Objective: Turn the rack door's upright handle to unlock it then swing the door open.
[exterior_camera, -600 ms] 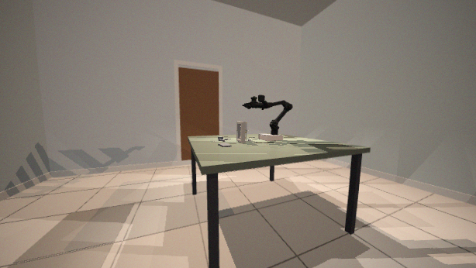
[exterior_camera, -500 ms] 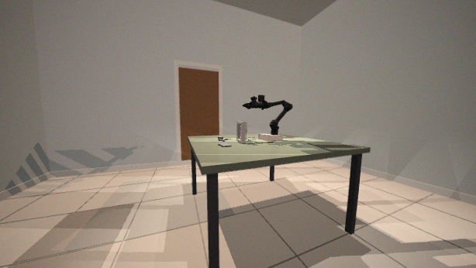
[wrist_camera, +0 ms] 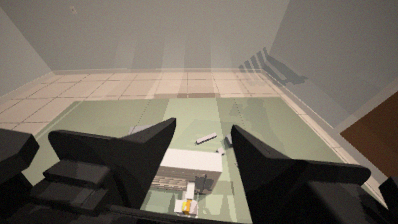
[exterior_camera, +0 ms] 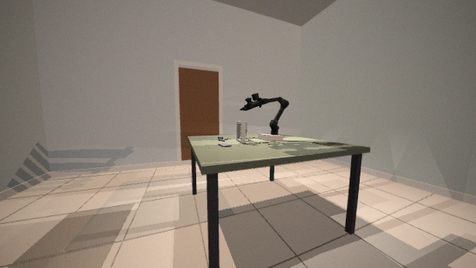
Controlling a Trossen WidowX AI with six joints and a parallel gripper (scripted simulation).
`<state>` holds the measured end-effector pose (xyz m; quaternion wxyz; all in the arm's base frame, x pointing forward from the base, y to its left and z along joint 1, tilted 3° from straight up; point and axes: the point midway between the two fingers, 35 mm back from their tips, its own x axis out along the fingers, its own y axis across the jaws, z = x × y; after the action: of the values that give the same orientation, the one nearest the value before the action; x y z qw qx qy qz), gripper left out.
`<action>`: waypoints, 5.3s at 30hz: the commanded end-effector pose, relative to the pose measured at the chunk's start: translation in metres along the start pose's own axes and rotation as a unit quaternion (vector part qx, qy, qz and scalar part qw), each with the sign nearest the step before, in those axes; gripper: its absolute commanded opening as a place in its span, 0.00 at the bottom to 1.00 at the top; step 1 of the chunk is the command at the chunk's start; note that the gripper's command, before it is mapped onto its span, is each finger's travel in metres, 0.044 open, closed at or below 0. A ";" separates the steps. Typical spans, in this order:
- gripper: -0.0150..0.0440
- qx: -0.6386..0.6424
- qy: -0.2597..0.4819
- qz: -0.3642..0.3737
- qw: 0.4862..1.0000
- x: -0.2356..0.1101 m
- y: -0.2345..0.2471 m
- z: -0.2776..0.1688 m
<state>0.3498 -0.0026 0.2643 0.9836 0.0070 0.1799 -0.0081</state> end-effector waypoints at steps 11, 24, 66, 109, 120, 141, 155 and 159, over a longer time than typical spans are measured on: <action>0.74 0.000 0.168 0.000 0.986 0.023 0.004 -0.027; 0.74 -0.004 0.326 -0.003 0.945 0.028 0.008 -0.055; 0.74 -0.017 0.576 -0.012 0.817 0.017 0.012 -0.111; 0.34 -0.017 0.576 -0.012 0.817 0.030 0.010 -0.154; 0.27 -0.004 0.576 -0.021 0.817 0.030 0.010 -0.154; 0.27 0.398 0.492 -0.301 0.714 0.030 0.010 -0.154; 0.27 0.616 0.361 -0.450 0.537 0.030 0.010 -0.154; 0.27 0.657 0.323 -0.478 0.485 0.030 0.010 -0.154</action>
<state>0.3232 0.0086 0.1114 0.4444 0.5405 0.4348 -0.5669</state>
